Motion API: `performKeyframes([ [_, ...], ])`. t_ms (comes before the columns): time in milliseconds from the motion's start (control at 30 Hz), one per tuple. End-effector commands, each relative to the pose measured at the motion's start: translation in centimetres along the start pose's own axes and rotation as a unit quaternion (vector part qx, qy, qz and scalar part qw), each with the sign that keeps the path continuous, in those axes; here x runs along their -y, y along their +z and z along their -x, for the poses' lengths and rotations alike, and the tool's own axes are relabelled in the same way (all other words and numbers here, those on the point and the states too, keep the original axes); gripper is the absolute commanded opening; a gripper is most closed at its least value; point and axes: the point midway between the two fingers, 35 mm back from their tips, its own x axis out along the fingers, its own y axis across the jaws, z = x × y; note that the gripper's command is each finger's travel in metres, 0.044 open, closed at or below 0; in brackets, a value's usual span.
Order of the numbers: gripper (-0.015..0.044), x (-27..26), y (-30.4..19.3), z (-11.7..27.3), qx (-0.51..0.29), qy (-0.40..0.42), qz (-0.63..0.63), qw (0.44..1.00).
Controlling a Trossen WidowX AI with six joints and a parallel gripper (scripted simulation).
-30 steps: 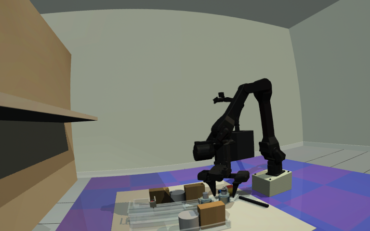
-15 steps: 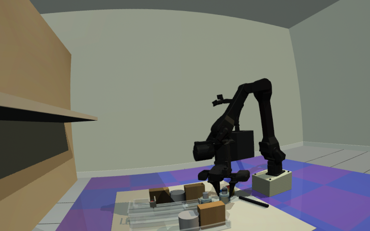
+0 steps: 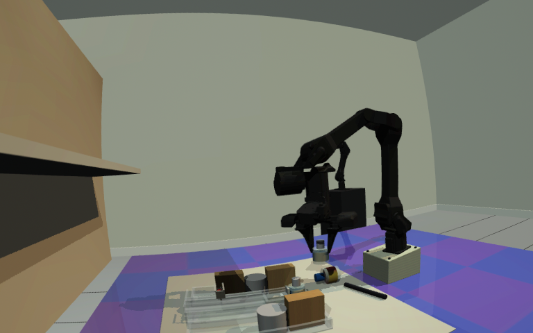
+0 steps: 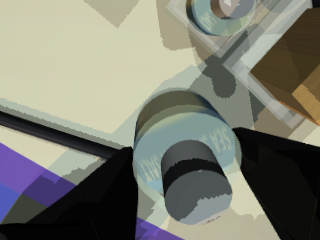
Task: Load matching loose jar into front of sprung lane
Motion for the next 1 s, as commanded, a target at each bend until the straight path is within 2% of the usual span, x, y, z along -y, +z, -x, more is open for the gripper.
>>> performKeyframes([
  [0, 0.0, -0.2, -0.2, 1.4, -0.001, -0.002, 0.0, 1.0],
  [133, 0.0, -0.1, 0.0, 1.2, -0.001, -0.002, -0.024, 1.0],
  [467, 0.0, 0.5, 1.1, -0.6, 0.0, -0.002, -0.183, 0.983],
  [967, 0.0, 1.0, 2.7, -3.5, 0.001, -0.002, -0.41, 0.912],
])
